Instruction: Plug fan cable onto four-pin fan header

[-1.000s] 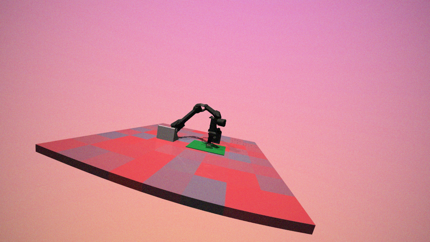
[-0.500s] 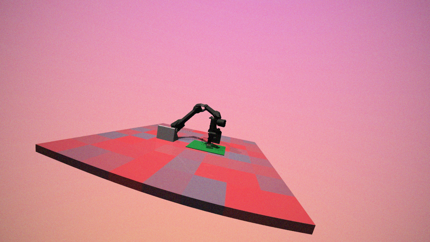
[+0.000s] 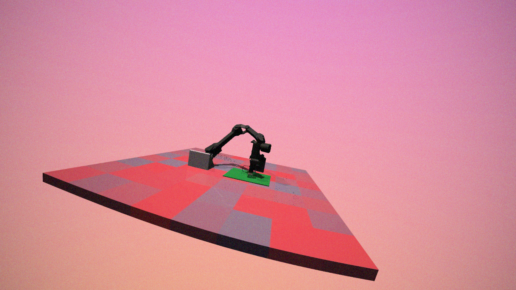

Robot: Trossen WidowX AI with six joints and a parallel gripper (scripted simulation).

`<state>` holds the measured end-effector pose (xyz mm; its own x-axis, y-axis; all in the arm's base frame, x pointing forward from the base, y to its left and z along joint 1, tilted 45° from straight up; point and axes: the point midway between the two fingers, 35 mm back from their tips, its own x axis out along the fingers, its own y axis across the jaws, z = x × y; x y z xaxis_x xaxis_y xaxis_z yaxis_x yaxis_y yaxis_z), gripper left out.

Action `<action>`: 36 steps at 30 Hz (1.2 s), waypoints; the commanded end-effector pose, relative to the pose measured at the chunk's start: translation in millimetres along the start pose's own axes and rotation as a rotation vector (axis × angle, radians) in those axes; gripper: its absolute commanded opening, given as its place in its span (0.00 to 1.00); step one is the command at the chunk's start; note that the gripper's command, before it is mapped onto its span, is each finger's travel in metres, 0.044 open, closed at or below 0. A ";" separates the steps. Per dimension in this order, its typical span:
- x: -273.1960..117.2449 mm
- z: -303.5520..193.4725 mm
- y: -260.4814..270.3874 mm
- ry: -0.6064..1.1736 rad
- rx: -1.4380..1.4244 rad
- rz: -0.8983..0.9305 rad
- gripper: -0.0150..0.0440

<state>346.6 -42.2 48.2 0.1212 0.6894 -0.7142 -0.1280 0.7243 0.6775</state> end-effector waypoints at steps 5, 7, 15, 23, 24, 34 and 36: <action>6.4 0.3 1.0 -0.002 0.004 0.006 0.25; 7.5 0.3 1.1 -0.002 0.004 0.006 0.25; 11.1 0.3 1.1 -0.002 0.004 0.006 0.25; 13.1 0.3 1.1 -0.002 0.004 0.007 0.25; 13.3 0.3 1.1 -0.002 0.004 0.007 0.25; 11.1 -0.5 -0.6 -0.005 0.005 0.002 0.34; 11.1 -0.5 -0.6 -0.005 0.005 0.002 0.43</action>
<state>347.5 -34.8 39.6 0.1258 0.6909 -0.7119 -0.1234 0.7230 0.6798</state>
